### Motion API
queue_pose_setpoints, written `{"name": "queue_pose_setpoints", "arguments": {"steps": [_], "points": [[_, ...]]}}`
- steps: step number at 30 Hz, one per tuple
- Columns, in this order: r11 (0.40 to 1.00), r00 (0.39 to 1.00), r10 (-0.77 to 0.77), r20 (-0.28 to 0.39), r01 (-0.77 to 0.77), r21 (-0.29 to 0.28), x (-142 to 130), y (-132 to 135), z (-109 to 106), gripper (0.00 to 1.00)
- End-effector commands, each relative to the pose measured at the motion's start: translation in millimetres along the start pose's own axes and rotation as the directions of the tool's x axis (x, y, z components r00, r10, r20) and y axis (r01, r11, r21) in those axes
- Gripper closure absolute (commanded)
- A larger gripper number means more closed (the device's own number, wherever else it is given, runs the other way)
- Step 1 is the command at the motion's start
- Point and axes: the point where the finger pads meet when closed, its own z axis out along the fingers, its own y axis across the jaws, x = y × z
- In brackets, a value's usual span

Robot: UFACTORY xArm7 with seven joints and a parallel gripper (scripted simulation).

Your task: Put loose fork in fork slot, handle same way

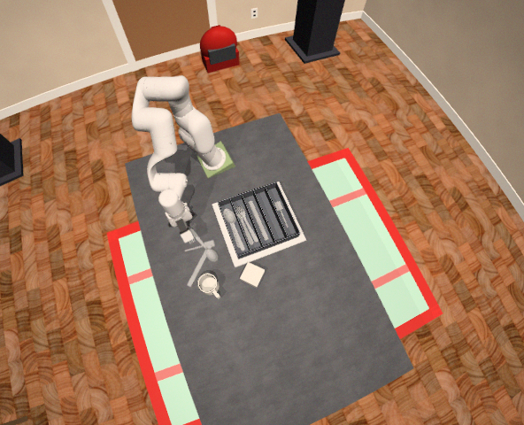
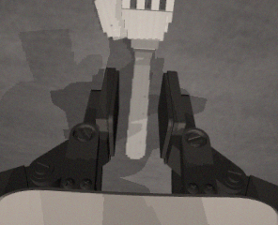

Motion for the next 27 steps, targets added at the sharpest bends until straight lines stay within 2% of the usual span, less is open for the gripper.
{"name": "queue_pose_setpoints", "arguments": {"steps": [1,27], "points": [[1.0,1.0,0.0,-0.002,0.0,-0.004,1.4,1.3,2.7,0.73],[1.0,1.0,0.0,-0.002,0.0,-0.004,1.4,1.4,9.6,0.73]]}}
